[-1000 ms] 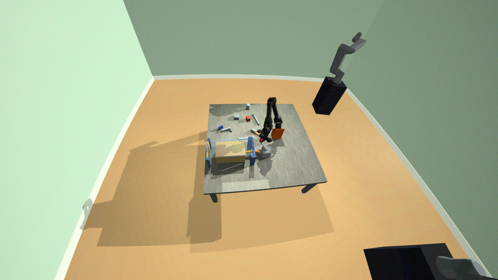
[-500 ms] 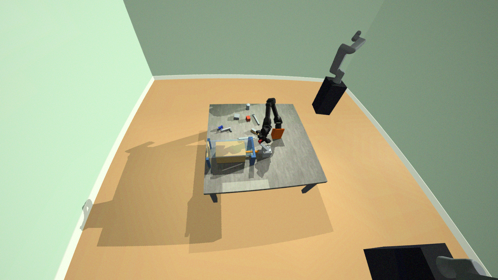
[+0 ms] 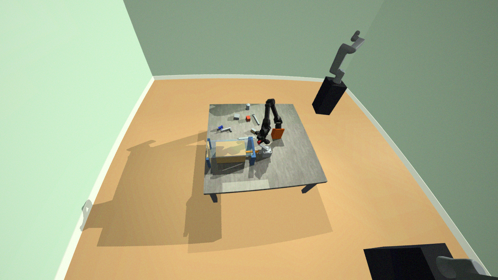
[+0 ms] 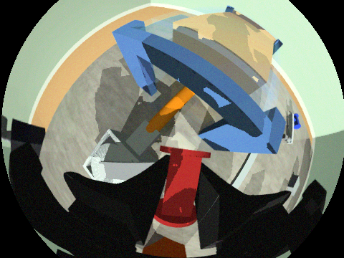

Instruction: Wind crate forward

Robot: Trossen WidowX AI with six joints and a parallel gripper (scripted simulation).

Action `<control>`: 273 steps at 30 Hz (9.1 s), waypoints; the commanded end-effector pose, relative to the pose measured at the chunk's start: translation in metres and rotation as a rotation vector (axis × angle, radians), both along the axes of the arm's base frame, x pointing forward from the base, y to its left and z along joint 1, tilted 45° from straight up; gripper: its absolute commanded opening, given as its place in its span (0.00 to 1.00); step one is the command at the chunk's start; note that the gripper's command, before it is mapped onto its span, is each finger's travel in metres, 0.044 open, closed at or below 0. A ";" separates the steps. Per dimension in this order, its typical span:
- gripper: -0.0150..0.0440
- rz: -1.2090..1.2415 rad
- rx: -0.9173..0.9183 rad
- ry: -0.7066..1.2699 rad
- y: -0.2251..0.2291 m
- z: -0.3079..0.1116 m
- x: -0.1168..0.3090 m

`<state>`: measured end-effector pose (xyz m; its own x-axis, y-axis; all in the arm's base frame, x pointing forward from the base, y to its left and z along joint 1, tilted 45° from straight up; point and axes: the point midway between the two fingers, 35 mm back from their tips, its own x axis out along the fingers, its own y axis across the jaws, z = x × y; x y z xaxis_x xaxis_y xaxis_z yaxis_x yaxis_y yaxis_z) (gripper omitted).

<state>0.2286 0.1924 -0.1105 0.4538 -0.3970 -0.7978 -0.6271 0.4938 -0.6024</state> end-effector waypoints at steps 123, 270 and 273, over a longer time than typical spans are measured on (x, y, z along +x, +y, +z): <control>0.25 -0.003 0.021 0.000 0.096 -0.091 -0.015; 0.25 -0.003 0.023 0.013 0.076 -0.100 -0.162; 0.25 -0.003 0.023 0.014 0.074 -0.098 -0.164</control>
<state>0.0728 0.2752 -0.2110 0.4538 -0.3653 -0.8128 -0.6240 0.5208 -0.5825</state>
